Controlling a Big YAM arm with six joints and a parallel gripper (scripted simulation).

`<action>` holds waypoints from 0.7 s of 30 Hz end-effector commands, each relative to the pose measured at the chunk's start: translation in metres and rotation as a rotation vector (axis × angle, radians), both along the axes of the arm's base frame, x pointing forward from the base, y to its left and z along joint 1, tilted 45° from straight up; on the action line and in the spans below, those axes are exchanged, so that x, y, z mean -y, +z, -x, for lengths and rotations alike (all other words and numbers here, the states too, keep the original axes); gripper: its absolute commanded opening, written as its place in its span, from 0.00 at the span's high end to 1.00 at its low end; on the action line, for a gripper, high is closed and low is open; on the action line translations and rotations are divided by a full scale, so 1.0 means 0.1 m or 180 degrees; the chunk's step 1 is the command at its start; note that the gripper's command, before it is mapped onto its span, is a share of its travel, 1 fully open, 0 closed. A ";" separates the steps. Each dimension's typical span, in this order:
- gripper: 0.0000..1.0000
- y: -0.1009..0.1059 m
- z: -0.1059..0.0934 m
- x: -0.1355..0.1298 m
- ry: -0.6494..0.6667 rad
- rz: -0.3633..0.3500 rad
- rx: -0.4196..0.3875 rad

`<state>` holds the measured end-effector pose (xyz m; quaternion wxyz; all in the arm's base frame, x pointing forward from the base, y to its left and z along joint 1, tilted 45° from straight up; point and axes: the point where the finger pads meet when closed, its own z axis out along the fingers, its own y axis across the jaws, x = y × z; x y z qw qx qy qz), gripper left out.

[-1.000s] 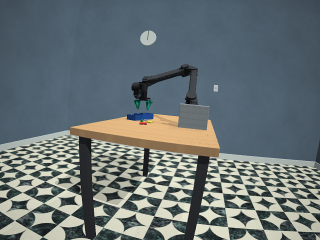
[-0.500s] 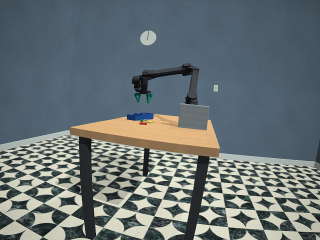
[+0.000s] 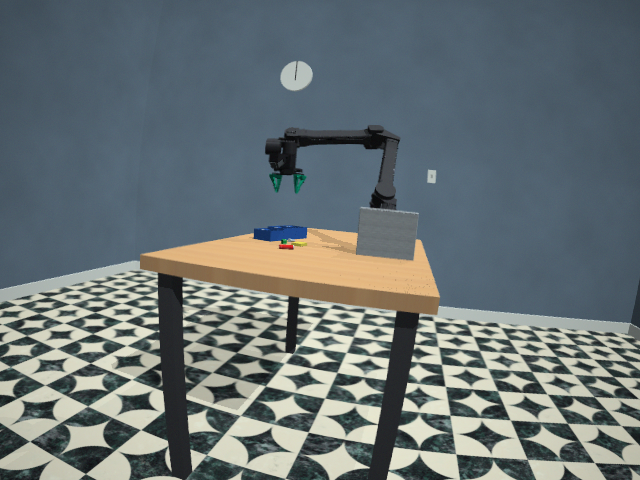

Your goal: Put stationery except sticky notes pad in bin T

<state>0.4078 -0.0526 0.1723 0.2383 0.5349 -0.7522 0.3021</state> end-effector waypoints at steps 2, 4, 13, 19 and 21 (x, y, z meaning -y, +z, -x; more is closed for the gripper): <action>0.00 0.32 -0.19 -0.29 0.0026 -0.0033 0.0212; 0.00 0.35 -0.19 -0.34 0.0026 -0.0030 0.0199; 0.00 0.36 -0.18 -0.29 -0.0017 -0.0026 0.0201; 0.00 0.38 -0.17 -0.28 -0.0024 -0.0031 0.0224; 0.00 0.39 -0.17 -0.27 -0.0025 -0.0033 0.0233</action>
